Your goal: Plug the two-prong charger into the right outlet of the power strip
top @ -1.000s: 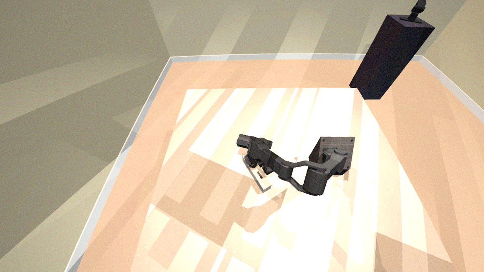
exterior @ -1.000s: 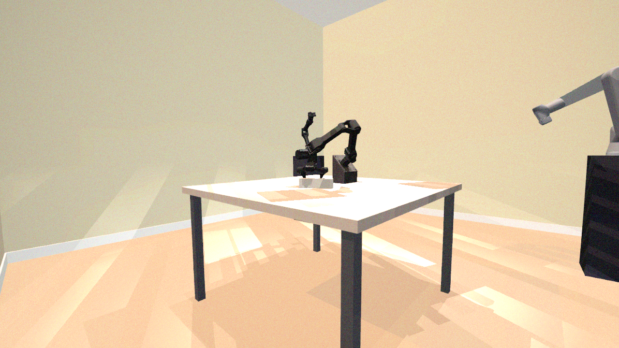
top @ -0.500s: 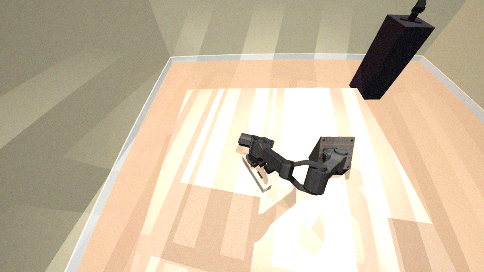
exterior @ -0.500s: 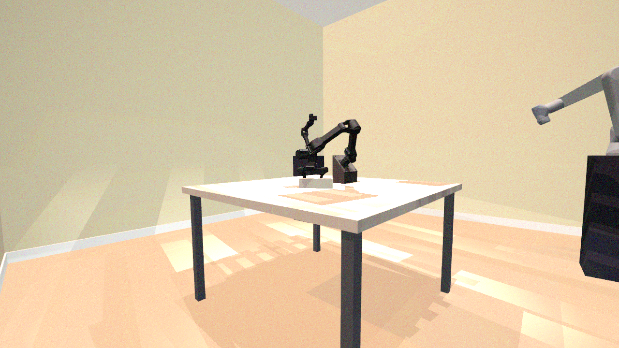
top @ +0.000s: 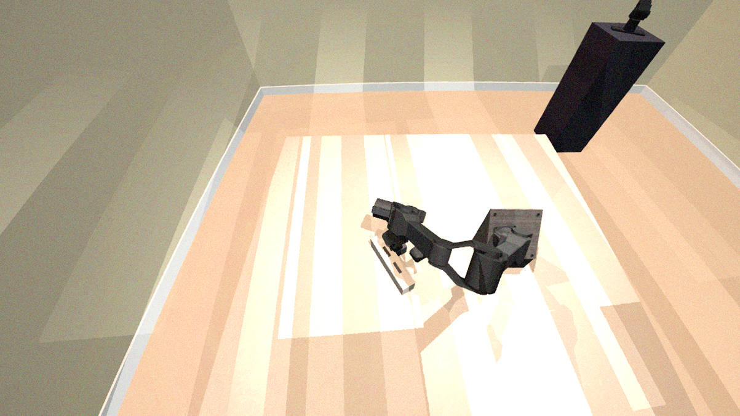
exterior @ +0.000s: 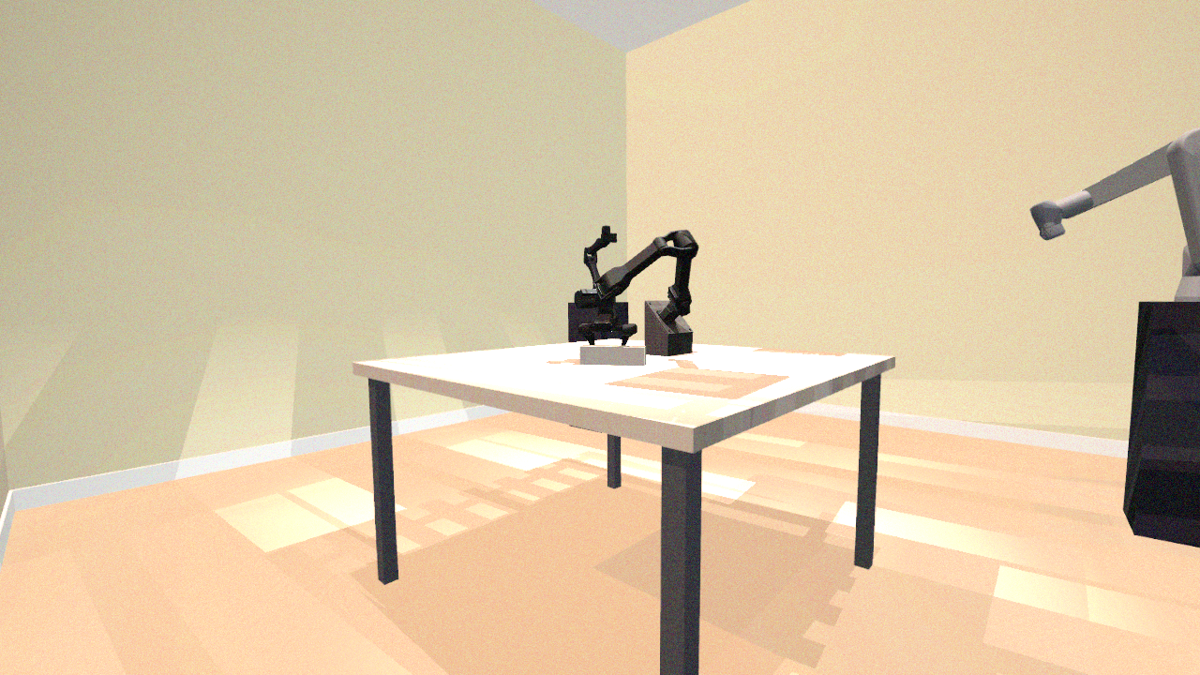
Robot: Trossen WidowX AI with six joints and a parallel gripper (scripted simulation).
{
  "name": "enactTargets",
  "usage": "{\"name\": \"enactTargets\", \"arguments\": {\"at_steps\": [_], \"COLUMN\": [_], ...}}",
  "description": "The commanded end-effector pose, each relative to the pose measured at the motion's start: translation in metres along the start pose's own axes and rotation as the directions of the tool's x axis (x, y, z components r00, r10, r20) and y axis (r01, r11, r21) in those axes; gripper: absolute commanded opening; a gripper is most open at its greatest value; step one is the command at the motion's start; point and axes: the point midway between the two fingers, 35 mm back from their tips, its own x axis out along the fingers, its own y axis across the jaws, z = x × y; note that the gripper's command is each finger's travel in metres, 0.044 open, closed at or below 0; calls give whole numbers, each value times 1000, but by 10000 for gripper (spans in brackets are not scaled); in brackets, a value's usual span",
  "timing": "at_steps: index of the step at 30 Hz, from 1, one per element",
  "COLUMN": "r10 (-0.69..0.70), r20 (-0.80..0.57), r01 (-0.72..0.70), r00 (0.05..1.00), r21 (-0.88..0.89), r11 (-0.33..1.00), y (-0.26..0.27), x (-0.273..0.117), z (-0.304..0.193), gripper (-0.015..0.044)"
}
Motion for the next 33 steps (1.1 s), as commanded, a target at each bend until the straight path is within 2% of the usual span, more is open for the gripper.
{"name": "enactTargets", "arguments": {"at_steps": [1,19,21,23,26,28,30,33], "r10": [-4,1,6,10,3,-6,-5,-5], "r20": [-3,7,65,180,417,519,572,572], "r01": [4,-1,-6,-12,-9,1,5,5], "r00": [1000,1000,998,984,909,855,820,820], "r21": [0,3,8,14,14,10,1,1], "r11": [1000,1000,1000,1000,1000,1000,1000,1000], "y": [-1,1,0,-1,-2,-2,-1,-1], "x": [0,2,-5,-18,-51,-68,-77,-77], "z": [-9,-29,-27,-23,-19,-18,-18,-18], "gripper": [440,440,440,440,440,440,440,440]}}
